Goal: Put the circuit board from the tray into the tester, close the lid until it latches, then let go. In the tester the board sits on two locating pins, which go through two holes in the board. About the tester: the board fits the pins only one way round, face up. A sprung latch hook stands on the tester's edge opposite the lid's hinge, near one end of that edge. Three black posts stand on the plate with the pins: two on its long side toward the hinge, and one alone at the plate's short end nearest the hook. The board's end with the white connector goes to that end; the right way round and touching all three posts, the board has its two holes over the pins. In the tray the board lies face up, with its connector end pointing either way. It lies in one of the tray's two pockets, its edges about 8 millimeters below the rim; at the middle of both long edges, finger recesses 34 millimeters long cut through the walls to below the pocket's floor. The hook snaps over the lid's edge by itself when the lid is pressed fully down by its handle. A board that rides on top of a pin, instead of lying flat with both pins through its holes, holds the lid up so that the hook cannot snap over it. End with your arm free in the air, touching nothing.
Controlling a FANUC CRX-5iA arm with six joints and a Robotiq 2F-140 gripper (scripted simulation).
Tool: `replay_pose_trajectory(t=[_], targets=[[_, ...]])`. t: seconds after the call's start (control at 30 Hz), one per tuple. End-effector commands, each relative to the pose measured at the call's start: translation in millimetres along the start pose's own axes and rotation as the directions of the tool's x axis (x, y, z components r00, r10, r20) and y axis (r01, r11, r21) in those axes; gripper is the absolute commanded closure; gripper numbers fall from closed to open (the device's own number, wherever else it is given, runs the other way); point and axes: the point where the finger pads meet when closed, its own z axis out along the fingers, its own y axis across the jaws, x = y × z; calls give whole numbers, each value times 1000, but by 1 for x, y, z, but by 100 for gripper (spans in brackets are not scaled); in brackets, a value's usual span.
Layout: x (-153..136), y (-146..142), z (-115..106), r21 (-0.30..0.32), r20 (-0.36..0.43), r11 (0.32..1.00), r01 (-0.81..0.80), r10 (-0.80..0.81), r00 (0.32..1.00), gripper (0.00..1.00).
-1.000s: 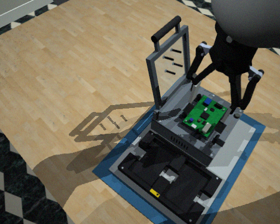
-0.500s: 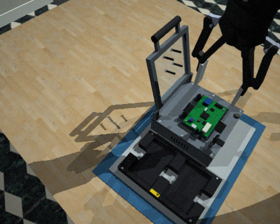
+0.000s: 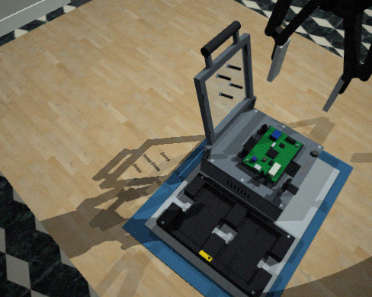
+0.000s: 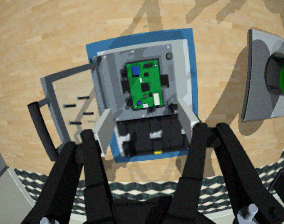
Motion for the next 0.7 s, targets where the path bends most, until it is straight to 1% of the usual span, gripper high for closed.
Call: replay_pose_trajectory(t=[0.0,0.03,0.1,0.4,0.57,0.67], targets=[[0,0,-19,-1,0,1000,0,0,1000,42],[0,0,-23,-1,0,1000,0,0,1000,42],[0,0,-23,-1,0,1000,0,0,1000,42],[0,0,-51,-1,0,1000,0,0,1000,42],[0,0,-59,-1,0,1000,0,0,1000,42],[0,0,-60,-1,0,1000,0,0,1000,42]])
